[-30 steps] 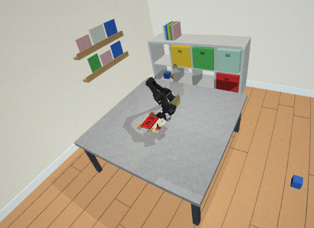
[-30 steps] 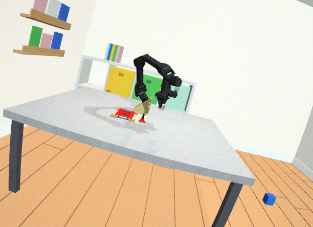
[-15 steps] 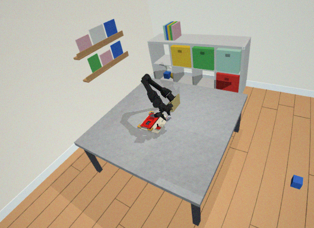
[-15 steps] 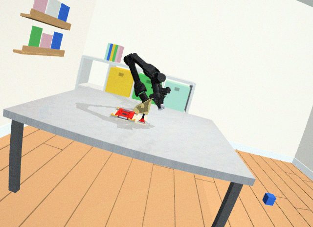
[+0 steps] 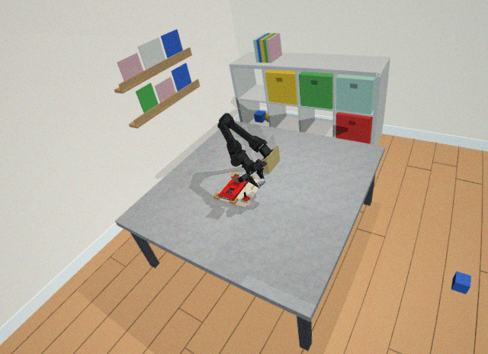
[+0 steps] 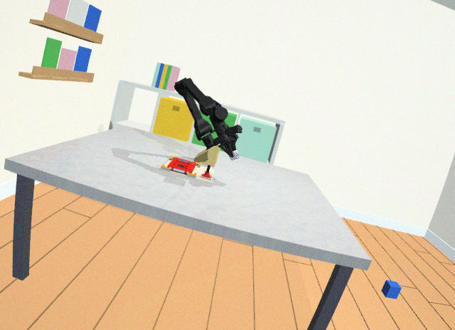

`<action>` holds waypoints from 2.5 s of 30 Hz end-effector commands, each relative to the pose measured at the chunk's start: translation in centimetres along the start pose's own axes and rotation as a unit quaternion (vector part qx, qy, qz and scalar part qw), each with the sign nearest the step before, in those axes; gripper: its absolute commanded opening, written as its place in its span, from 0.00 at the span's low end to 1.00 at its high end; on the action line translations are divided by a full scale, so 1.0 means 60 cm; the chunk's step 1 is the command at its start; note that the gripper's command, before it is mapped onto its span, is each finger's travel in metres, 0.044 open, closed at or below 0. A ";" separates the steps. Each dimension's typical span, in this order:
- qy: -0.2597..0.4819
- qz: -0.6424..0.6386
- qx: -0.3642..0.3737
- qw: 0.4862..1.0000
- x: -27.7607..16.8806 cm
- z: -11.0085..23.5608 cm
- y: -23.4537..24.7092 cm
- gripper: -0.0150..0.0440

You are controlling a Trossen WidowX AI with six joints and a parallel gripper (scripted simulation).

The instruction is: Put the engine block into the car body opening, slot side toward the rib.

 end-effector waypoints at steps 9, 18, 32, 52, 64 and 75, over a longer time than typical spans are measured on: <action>-0.066 0.001 0.000 0.998 -0.042 -0.027 -0.001 0.25; -0.065 0.001 0.000 0.998 -0.068 -0.055 -0.001 0.25; -0.065 0.001 0.000 0.998 -0.108 -0.098 -0.001 0.25; -0.064 0.001 0.000 0.998 -0.127 -0.118 0.000 0.25; -0.064 0.001 0.000 0.998 -0.130 -0.121 0.000 0.25; -0.064 0.001 0.000 0.998 -0.120 -0.124 -0.003 0.25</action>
Point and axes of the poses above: the point midway between the two fingers, 35 mm back from their tips, its own z axis back along the fingers, its own y axis across the jaws, x = y × z, the point moved 3 cm from there along z, back along the fingers
